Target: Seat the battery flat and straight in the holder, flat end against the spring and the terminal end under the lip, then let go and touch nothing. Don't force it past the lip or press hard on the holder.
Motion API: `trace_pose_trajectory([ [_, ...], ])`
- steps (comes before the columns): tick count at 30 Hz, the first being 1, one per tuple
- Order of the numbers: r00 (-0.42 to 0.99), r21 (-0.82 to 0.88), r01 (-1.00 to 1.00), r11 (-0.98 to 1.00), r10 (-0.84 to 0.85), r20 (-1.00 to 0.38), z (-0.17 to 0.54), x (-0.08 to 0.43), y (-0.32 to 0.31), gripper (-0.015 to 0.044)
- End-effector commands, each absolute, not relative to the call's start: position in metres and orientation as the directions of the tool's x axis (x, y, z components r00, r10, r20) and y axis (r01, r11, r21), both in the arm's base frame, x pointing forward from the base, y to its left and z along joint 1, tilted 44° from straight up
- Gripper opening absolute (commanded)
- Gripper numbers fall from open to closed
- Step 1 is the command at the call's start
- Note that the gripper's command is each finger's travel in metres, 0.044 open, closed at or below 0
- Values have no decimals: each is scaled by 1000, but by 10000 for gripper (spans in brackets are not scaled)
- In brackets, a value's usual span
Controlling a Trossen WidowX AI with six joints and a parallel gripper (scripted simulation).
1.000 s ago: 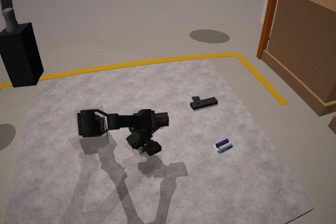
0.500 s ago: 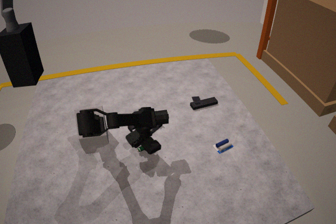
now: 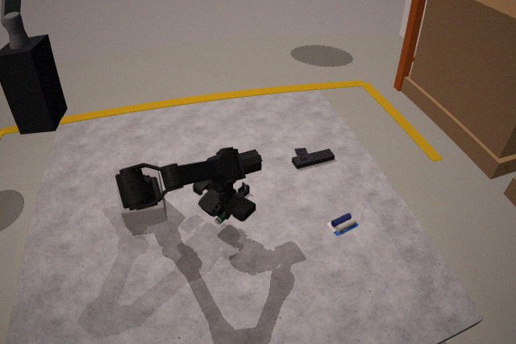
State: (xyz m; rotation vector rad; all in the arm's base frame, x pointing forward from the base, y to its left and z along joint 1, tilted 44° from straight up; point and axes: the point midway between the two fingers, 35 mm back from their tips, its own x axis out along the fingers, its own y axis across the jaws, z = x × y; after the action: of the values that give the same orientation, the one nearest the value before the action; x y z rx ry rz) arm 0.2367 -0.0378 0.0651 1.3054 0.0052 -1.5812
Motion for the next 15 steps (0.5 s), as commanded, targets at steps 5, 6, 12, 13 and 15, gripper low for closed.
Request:
trace_pose_trajectory([
  [5, 127, 347, 916, -202, -674, -727, 59, 246, -24, 62],
  [6, 127, 313, 936, -162, -674, -728, 58, 247, -22, 62],
  [12, 128, 91, 992, 90, -670, -731, 52, 255, -10, 62],
  [13, 128, 53, 990, 132, -669, -732, 52, 256, -8, 62],
  [15, 128, -25, 976, 215, -669, -732, 50, 258, -4, 62],
])
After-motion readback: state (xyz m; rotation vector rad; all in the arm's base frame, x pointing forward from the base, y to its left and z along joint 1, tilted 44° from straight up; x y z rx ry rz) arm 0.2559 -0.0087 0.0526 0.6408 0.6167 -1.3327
